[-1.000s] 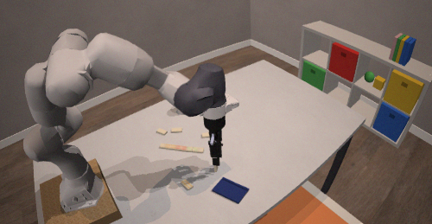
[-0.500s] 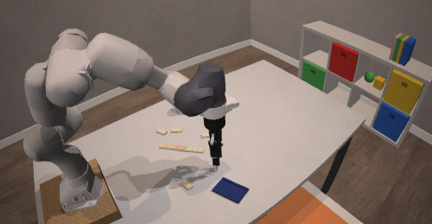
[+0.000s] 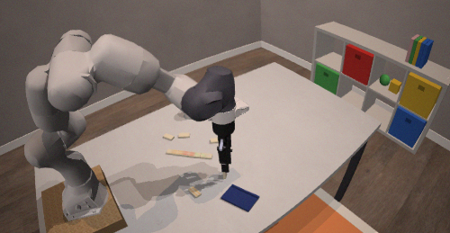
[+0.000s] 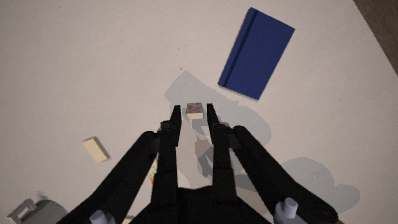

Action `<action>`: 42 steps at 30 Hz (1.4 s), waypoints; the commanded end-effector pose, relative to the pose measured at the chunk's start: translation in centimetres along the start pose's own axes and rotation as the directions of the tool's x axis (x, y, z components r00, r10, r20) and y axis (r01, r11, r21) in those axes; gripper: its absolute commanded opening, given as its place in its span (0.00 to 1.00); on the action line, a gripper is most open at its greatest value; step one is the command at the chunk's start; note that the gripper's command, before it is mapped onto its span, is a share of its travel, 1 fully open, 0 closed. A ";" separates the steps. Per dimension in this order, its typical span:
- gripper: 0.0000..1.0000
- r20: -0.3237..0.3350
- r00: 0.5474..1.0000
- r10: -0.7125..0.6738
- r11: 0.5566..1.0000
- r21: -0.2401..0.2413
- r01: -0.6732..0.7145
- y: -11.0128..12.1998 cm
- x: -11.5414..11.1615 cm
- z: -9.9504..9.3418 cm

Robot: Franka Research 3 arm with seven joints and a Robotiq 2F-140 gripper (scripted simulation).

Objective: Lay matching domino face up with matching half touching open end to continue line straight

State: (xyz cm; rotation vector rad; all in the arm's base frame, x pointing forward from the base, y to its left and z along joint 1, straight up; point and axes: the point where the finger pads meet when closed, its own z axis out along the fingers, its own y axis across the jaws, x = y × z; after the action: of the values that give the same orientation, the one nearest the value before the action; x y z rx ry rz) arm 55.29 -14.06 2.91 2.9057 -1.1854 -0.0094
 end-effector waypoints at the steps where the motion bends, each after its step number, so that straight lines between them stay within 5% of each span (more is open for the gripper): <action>1: 0.33 -0.001 1.000 0.002 1.000 -0.001 -0.002 0.1 0.0 0.3; 19: 0.33 -0.001 1.000 0.002 1.000 -0.001 -0.002 0.1 0.0 2.6; 39: 0.33 -0.001 1.000 0.002 1.000 -0.001 -0.002 0.1 0.0 2.8; 40: 0.22 -0.001 1.000 0.002 1.000 -0.001 -0.002 0.1 0.0 2.8; 42: 0.22 -0.001 1.000 0.002 1.000 -0.001 -0.002 0.1 0.0 2.8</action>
State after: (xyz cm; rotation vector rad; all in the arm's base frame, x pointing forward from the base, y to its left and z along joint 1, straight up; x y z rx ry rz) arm 55.15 -14.06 0.15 2.9065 -1.1828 -0.0116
